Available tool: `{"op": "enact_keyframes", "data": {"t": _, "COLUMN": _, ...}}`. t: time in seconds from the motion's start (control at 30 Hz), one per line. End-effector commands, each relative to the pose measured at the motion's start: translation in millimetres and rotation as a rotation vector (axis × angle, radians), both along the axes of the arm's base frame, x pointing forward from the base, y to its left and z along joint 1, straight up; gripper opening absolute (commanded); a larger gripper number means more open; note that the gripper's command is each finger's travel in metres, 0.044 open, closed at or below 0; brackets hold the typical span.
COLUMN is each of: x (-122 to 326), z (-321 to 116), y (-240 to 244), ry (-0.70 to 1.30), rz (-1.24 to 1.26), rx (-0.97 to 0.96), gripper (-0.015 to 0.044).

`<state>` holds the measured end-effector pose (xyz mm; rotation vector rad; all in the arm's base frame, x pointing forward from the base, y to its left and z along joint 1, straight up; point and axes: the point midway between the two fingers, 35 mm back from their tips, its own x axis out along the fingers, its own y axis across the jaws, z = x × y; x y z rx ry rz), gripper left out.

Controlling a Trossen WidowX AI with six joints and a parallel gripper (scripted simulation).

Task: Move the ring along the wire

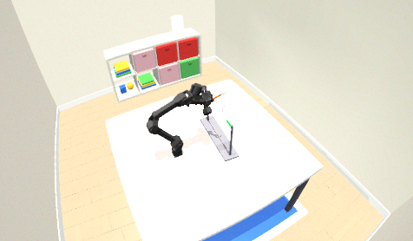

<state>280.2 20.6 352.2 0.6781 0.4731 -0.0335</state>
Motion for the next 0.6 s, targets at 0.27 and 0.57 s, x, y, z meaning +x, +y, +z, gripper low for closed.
{"op": "enact_keyframes", "data": {"t": 0.27, "x": -0.8, "z": 0.4, "y": -5.7, "ry": 0.004, "rz": -0.005, "rx": -0.171, "gripper": -0.015}}
{"op": "enact_keyframes", "data": {"t": 0.57, "x": -1.1, "z": -1.8, "y": -9.7, "ry": 0.014, "rz": -0.007, "rx": -0.291, "gripper": -0.015}}
